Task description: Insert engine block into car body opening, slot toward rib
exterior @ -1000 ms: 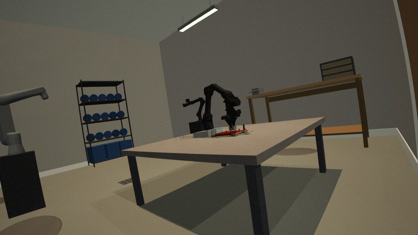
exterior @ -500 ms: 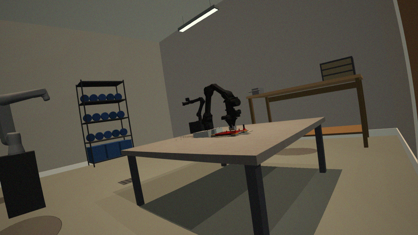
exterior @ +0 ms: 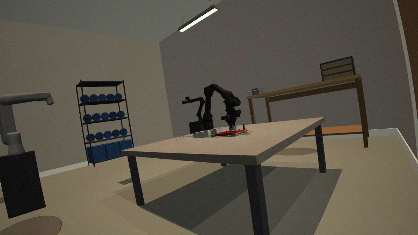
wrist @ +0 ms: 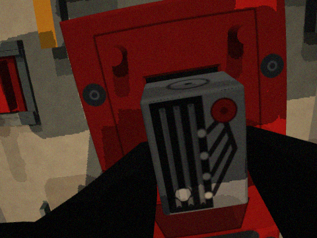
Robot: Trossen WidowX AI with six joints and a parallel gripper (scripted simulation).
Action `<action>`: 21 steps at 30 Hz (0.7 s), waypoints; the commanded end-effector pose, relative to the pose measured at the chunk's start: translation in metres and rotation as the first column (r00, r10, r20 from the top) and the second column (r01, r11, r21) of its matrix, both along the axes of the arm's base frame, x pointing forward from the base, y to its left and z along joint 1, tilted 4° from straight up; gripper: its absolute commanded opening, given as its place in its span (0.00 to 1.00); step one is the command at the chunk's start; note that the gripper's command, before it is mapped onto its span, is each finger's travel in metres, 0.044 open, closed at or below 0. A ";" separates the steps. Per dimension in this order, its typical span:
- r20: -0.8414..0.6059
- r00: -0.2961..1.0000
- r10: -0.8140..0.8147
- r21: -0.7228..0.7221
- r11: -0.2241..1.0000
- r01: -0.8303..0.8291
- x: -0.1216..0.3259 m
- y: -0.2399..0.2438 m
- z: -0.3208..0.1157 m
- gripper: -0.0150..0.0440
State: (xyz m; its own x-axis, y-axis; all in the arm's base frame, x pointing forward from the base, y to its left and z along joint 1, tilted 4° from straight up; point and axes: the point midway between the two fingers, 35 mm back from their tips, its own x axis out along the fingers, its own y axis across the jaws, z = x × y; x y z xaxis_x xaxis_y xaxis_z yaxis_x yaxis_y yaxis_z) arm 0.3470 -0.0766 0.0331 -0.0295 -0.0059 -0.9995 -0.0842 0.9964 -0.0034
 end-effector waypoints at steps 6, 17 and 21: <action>0.002 1.000 0.002 0.001 1.000 -0.002 0.000 0.000 -0.001 0.52; 0.002 1.000 0.004 0.001 1.000 -0.004 0.000 0.000 -0.001 0.52; 0.002 1.000 0.005 0.001 1.000 -0.005 0.000 0.000 -0.001 0.52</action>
